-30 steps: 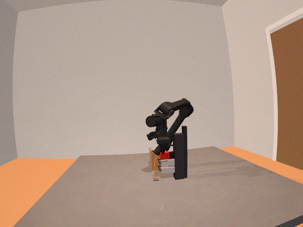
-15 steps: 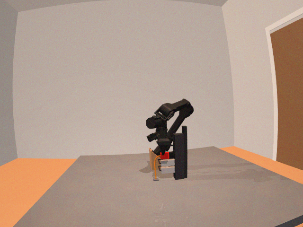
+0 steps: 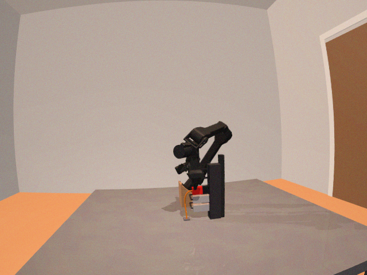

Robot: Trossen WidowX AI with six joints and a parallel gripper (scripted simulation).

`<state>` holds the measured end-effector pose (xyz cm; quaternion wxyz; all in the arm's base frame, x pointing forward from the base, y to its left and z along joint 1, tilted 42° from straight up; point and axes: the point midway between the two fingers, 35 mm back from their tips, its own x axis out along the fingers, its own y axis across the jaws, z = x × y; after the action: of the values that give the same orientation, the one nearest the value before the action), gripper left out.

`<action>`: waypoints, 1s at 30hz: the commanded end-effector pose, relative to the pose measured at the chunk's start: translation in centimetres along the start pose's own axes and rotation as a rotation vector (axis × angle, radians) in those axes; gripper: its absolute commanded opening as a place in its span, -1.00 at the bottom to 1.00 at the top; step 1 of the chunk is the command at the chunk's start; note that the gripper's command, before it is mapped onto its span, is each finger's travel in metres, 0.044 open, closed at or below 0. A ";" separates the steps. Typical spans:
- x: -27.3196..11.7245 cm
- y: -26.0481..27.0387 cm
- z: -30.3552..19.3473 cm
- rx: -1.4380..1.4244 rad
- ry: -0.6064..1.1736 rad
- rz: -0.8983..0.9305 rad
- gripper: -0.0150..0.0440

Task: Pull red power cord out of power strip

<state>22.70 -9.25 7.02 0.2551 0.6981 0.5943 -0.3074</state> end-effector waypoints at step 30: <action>-0.4 0.1 3.7 0.003 -0.022 0.007 0.49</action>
<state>22.20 -12.24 4.72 0.2626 0.6958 0.5893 -0.3155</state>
